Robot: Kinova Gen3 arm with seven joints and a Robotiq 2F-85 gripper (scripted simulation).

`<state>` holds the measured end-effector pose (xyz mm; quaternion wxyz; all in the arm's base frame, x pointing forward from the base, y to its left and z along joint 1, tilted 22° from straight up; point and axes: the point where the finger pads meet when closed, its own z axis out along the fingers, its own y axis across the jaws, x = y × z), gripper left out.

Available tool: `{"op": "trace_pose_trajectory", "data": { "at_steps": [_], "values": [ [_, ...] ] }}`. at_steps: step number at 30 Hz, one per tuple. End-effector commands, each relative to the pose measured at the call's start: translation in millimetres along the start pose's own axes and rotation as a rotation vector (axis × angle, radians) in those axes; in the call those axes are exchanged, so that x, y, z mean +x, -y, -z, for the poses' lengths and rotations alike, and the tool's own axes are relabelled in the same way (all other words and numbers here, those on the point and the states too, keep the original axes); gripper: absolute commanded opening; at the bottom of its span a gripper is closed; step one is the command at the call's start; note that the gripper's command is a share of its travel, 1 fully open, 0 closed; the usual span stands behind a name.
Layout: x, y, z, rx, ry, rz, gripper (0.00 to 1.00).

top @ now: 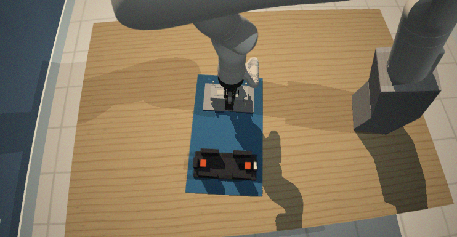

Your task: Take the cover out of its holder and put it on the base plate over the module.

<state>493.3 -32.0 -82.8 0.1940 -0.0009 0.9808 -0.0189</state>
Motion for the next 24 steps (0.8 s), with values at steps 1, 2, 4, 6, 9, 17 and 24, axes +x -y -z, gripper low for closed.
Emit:
{"op": "trace_pose_trajectory", "data": {
  "at_steps": [1,2,4,6,9,17,24],
  "values": [
    [-0.5,0.0,0.4,0.000,0.001,0.000,1.00],
    [-0.5,0.0,0.4,0.000,0.001,0.000,1.00],
    [-0.5,0.0,12.4,0.000,0.001,0.000,1.00],
    [-0.5,0.0,24.4,0.000,0.001,0.000,1.00],
    [-0.5,0.0,42.4,0.000,0.000,0.000,1.00],
    [-0.6,0.0,60.4,0.000,0.000,0.000,1.00],
    [0.3,0.5,88.1,0.002,-0.003,0.000,1.00]
  ]
}}
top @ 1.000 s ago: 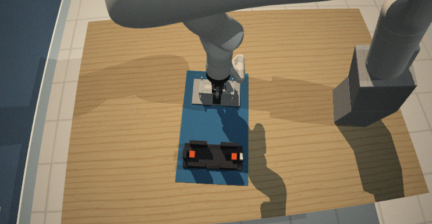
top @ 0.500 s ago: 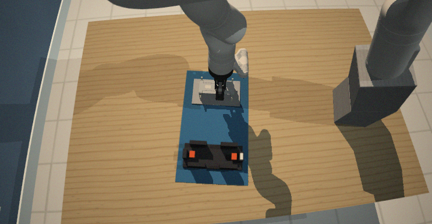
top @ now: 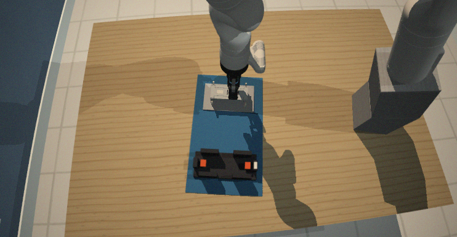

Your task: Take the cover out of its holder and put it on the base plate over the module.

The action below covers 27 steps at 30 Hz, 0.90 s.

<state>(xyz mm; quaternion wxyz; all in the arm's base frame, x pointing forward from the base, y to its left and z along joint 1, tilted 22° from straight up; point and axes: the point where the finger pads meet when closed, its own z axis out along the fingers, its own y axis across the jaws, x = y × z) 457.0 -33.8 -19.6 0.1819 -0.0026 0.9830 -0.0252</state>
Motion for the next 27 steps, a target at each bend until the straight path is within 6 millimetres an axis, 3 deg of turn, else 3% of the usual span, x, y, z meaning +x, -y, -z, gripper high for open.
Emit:
{"op": "trace_pose_trajectory", "data": {
  "at_steps": [1,5,27],
  "values": [
    [-9.2,-3.8,22.2,-0.010,0.022,-0.006,1.00],
    [-10.3,-4.5,46.2,-0.012,0.024,-0.006,1.00],
    [-11.6,-5.0,41.2,-0.012,0.024,-0.006,1.00]
  ]
}}
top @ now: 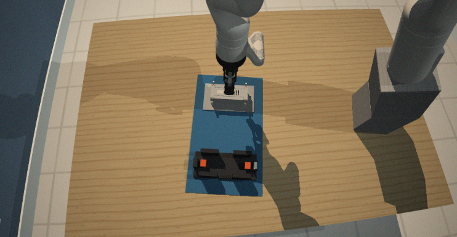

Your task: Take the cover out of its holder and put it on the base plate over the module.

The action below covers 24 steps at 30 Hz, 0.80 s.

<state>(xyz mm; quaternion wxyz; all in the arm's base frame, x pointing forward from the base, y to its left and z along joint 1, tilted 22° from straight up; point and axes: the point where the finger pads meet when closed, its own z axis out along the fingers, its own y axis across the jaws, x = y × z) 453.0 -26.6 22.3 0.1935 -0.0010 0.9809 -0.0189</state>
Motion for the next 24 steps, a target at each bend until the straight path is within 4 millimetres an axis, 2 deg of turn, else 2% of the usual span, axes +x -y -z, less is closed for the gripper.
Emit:
{"op": "trace_pose_trajectory", "data": {
  "at_steps": [1,24],
  "values": [
    [-0.3,0.0,0.3,0.000,0.001,0.000,1.00],
    [0.7,0.5,-5.8,0.000,0.002,0.000,1.00]
  ]
}}
